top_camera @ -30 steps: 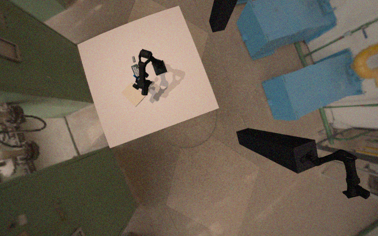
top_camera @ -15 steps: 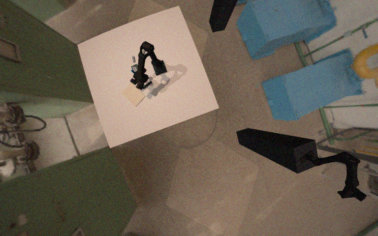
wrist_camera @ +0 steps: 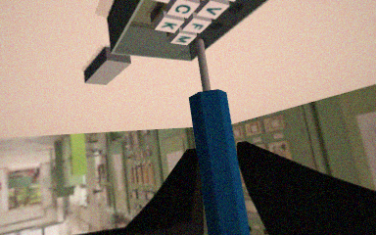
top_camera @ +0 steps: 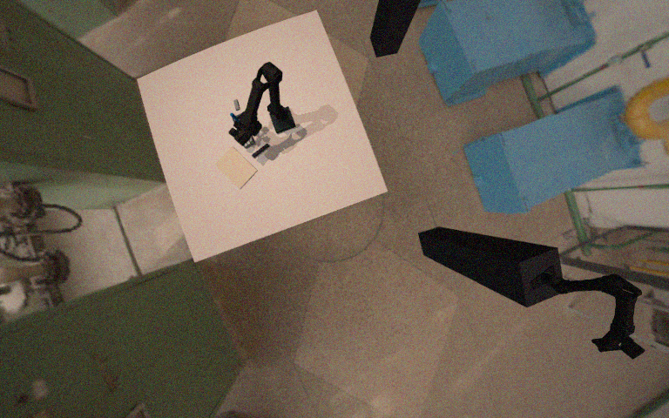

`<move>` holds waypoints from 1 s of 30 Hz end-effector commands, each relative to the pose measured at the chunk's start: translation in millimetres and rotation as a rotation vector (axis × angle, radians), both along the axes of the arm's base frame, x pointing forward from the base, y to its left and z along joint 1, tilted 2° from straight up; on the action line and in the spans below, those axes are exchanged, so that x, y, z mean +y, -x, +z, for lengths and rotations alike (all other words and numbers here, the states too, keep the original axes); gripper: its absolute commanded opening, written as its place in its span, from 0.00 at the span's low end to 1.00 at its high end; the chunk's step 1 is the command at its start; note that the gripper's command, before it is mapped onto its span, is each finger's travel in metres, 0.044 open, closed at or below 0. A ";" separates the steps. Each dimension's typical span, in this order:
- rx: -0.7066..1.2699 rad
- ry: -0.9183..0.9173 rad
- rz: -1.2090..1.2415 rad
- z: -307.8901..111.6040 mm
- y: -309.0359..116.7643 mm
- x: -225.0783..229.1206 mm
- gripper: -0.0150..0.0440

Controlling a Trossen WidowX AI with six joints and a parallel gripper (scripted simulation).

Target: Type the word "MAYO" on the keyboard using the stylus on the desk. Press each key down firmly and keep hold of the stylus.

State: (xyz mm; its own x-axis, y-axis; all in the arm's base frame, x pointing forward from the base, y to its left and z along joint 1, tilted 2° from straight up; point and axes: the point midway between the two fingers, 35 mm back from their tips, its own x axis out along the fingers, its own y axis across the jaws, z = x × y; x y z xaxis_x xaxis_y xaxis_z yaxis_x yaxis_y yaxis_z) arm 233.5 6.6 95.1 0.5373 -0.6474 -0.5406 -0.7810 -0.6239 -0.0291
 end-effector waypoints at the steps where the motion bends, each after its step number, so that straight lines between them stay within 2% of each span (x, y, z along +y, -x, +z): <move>1: -0.005 0.020 -0.004 -1.1 4.2 -15.2 0.25; 17: -0.006 0.023 -0.005 -21.0 6.0 -17.6 0.25; 20: -0.006 0.023 -0.005 -23.3 4.7 -17.7 0.39; 30: -0.006 0.023 -0.005 -24.6 4.0 -17.7 0.39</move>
